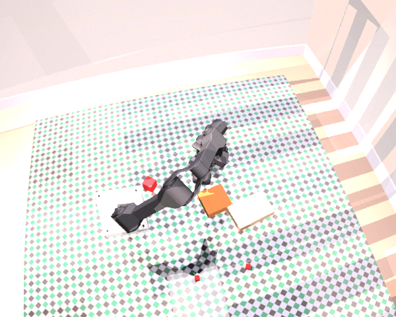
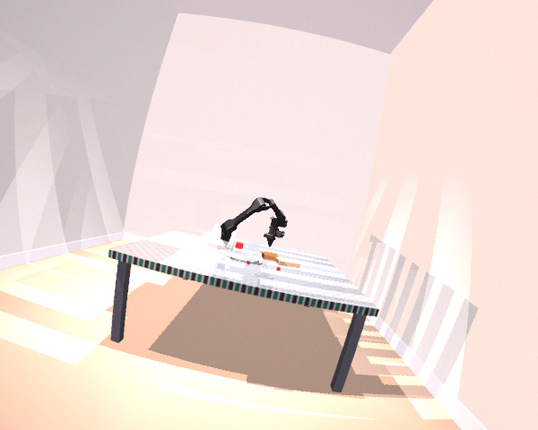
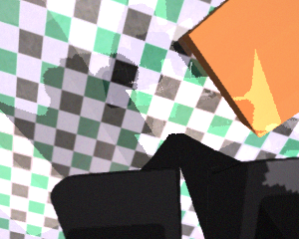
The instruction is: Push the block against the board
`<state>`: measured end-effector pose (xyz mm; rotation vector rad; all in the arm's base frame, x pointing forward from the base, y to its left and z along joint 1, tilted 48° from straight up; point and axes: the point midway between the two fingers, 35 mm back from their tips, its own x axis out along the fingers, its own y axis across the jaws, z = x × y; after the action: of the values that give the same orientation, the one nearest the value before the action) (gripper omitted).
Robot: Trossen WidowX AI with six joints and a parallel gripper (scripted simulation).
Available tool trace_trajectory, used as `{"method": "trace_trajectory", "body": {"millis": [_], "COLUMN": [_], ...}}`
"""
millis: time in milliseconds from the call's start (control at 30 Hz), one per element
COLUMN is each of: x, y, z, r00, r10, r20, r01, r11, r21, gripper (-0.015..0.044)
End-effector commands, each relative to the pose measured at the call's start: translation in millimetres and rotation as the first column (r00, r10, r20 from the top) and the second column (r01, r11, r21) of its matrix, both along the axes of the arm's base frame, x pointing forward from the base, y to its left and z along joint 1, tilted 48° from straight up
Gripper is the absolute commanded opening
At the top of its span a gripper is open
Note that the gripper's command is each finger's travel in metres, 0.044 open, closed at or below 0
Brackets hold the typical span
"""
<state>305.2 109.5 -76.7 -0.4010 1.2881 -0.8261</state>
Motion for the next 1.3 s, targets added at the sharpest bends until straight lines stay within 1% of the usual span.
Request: {"method": "trace_trajectory", "body": {"millis": [0, 267, 567, 933, 1267], "x": [-3, -8, -13, -20, -26], "y": [-1, -4, -8, -12, -16], "z": [1, 4, 7, 11, 14], "r00": [0.993, 0.921, 0.757, 0.459, 0.13], "r10": [0.08, 0.26, 0.434, 0.583, 0.641], "r20": [-0.09, -0.288, -0.488, -0.67, -0.757], "r01": [-0.081, -0.266, -0.452, -0.624, -0.707], "r11": [0.997, 0.964, 0.887, 0.749, 0.595], "r21": [-0.001, 0.02, 0.088, 0.224, 0.383], "gripper": [0.0, 0.0, 0.0, 0.0, 0.0]}}
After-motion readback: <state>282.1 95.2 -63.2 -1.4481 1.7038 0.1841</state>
